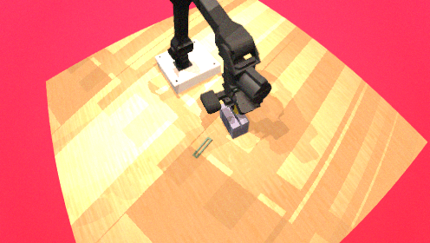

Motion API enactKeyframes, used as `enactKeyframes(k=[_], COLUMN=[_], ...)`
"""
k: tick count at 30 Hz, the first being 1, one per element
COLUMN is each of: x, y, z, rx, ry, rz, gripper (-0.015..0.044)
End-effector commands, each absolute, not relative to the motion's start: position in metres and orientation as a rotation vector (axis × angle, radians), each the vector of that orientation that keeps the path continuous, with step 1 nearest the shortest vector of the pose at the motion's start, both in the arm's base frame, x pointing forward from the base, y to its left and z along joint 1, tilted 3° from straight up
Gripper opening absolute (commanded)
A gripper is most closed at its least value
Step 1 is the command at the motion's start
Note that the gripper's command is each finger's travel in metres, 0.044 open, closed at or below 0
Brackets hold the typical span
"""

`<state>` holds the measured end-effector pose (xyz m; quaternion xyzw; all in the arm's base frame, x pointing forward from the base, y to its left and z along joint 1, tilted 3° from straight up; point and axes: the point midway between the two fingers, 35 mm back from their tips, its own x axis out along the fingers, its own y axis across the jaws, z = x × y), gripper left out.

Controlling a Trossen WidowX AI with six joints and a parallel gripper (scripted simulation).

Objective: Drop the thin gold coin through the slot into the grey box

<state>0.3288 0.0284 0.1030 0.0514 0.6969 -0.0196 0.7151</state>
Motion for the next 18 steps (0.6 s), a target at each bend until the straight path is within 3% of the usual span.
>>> enactKeyframes(k=[1,18], x=[0.3295,0.3296], y=[0.031,0.0299], z=[0.1059,0.0997], rx=[0.119,0.115], ry=[1.541,1.544], rz=[-0.047,-0.045], gripper=[0.0,0.0])
